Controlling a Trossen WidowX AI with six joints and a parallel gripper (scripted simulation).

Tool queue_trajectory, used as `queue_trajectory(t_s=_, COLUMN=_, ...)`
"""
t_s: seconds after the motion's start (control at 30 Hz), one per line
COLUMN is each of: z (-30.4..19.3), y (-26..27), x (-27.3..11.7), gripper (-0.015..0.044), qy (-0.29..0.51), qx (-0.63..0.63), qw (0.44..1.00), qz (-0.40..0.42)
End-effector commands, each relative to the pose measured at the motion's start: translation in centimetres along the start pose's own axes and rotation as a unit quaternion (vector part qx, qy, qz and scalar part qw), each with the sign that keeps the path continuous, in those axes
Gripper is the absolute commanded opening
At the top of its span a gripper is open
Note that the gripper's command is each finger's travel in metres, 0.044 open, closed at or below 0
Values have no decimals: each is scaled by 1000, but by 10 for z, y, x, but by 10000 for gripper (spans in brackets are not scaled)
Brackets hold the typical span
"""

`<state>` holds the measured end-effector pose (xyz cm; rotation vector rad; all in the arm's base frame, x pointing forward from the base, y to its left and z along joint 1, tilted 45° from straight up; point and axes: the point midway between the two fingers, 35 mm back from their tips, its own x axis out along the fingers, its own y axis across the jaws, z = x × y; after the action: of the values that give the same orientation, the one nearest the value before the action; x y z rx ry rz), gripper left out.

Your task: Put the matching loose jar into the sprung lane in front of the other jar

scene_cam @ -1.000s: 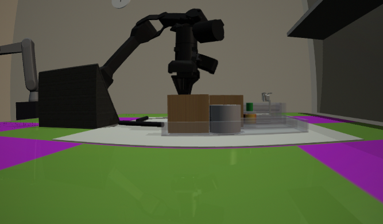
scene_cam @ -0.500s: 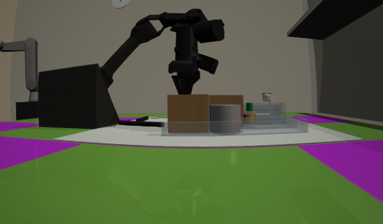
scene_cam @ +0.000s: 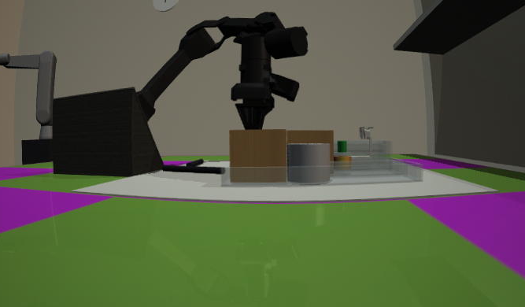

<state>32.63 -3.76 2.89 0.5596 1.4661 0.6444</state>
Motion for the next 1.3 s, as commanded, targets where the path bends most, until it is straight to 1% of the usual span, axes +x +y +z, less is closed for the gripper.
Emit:
queue_trajectory(t_s=0.0, z=6, y=2, x=-1, gripper=0, qy=-11, qx=-6, qw=1000, qz=2)
queue_trajectory(t_s=1.27, z=10, y=2, x=2, gripper=0, qy=-11, qx=-6, qw=1000, qz=3)
